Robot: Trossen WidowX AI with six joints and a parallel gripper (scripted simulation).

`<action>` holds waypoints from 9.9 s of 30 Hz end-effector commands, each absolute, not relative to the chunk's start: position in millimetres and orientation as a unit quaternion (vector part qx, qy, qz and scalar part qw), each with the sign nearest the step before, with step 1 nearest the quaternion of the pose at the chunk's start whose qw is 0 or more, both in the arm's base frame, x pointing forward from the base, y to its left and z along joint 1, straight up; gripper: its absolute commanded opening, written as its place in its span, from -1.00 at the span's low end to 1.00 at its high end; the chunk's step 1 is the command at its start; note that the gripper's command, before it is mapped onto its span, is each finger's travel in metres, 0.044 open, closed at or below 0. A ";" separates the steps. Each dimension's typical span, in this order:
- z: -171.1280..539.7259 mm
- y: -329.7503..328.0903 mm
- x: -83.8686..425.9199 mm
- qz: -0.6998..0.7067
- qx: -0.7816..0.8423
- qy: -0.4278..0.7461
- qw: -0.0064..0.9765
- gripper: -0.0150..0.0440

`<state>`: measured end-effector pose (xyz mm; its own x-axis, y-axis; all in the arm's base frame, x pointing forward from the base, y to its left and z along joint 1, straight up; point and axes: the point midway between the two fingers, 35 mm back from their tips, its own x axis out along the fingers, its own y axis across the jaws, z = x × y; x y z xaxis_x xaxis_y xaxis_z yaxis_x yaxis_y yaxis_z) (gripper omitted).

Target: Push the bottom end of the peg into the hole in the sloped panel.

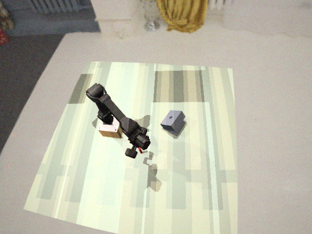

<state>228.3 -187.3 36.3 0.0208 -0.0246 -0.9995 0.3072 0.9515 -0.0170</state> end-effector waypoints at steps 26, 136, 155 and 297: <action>-8.9 -185.1 229.2 -0.111 0.104 0.692 0.706 1.00; 60.1 -145.3 271.8 -0.034 -0.067 0.691 0.719 -0.49; 63.5 -126.1 286.0 -0.004 -0.131 0.683 0.719 -0.49; 101.3 57.2 337.5 0.179 -0.550 0.496 0.648 -0.49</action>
